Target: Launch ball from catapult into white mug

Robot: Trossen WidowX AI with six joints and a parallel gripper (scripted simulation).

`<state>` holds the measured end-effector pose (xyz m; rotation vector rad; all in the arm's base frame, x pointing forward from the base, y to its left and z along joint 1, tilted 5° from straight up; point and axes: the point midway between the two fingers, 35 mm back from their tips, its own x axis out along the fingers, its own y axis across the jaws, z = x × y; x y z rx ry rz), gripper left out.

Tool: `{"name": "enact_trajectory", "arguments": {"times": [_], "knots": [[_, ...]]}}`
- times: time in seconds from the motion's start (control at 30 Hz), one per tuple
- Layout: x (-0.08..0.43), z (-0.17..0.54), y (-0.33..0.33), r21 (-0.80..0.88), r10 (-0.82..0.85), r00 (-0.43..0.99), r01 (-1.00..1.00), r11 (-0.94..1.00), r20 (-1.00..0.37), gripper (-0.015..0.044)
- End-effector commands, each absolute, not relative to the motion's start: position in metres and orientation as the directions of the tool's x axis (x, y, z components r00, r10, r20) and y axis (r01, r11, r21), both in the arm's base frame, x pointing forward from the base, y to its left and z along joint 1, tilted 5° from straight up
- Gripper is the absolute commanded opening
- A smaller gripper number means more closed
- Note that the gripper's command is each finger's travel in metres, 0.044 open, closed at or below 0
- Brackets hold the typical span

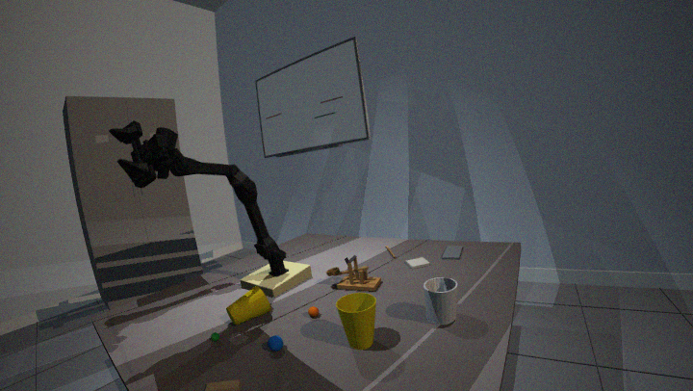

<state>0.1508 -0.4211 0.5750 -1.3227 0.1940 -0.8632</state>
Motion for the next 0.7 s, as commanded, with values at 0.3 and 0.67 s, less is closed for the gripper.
{"name": "enact_trajectory", "arguments": {"times": [0.3, 0.67], "knots": [[0.255, 0.516, -0.407, -0.809, -0.574, 0.804, 0.436, 0.394, 0.154, 0.044], [0.355, 0.451, -0.355, -0.66, -0.441, 0.896, 0.298, 0.69, -0.057, 0.044]]}}
